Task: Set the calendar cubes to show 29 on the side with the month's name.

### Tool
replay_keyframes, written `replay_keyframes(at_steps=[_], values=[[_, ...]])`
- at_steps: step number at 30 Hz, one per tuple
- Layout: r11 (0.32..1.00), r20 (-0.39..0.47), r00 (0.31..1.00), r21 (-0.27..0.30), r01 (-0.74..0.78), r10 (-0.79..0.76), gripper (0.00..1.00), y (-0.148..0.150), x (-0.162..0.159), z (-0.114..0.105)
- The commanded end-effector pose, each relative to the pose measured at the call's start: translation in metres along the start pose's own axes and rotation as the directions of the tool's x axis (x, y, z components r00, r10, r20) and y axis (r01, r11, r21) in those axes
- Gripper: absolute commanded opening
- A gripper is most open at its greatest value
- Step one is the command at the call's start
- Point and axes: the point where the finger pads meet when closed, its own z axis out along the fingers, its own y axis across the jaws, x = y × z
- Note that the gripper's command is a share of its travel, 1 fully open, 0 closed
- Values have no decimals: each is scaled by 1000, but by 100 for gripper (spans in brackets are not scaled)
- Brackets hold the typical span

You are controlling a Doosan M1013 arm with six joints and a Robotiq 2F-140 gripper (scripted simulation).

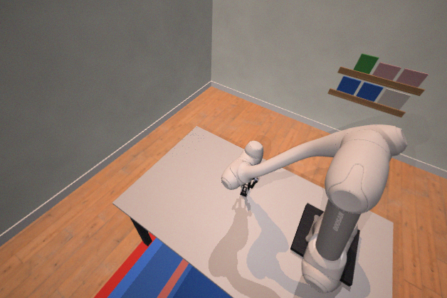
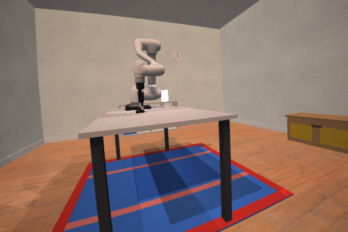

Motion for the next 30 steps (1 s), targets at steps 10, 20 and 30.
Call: replay_keyframes(at_steps=[10,20,30], values=[[1000,0,1000,0,0,0,24,0,0,4],[1000,0,1000,0,0,0,24,0,0,8],[1000,0,1000,0,0,0,24,0,0,8]])
